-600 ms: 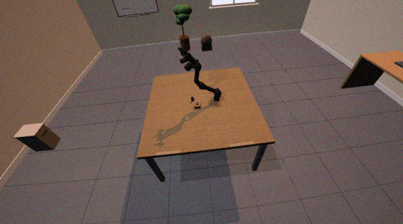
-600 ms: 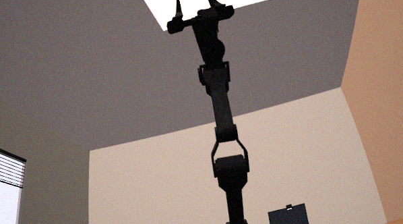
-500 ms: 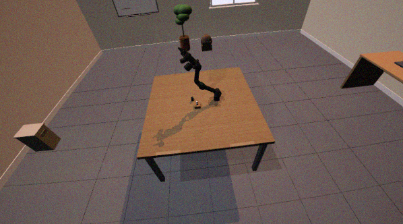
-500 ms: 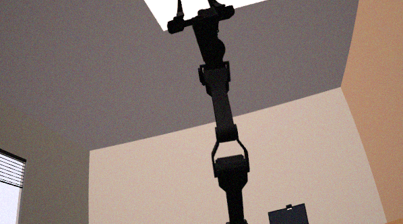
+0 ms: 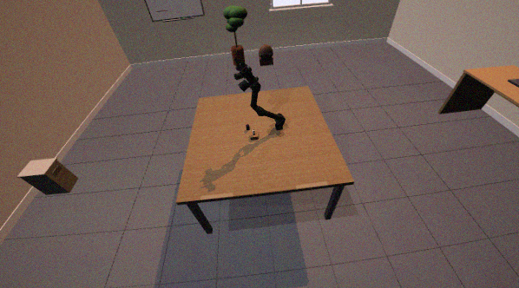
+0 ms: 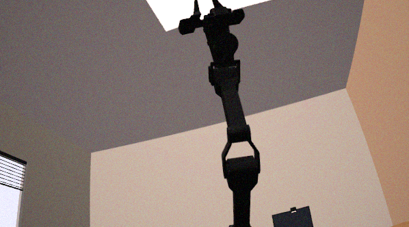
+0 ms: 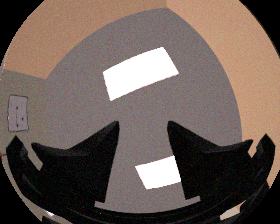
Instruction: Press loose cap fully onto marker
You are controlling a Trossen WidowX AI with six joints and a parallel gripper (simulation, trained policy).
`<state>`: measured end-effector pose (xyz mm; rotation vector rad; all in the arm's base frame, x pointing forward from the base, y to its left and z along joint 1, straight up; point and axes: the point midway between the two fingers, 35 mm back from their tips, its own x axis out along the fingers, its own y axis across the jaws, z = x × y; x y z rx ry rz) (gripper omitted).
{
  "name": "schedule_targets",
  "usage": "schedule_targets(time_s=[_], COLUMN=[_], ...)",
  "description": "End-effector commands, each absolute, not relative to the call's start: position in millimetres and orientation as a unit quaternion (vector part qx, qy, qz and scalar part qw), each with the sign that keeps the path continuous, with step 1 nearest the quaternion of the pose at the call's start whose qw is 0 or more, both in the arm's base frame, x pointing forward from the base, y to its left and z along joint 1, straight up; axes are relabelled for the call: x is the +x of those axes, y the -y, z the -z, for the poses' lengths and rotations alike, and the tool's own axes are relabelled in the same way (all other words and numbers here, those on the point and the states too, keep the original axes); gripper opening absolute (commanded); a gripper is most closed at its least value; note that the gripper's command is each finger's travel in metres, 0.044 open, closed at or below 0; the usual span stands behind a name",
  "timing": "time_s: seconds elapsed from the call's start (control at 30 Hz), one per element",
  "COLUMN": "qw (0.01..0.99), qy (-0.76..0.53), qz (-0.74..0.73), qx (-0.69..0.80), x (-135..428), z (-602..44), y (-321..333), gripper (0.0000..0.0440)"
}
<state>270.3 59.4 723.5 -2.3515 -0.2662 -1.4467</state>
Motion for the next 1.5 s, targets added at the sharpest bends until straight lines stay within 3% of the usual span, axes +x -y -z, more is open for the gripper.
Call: schedule_targets(time_s=[0.0,0.8,1.47], qw=[0.187,0.234,0.292], qy=[0.094,0.098,0.092], qz=[0.532,0.613,0.657], qx=[-0.821,-0.748,-0.689], x=[259.5,205.4,159.5], z=[-727.6,-740.2,-742.0], y=[-62.2,-71.7,-67.7], gripper=[0.0245,0.0307,0.0317])
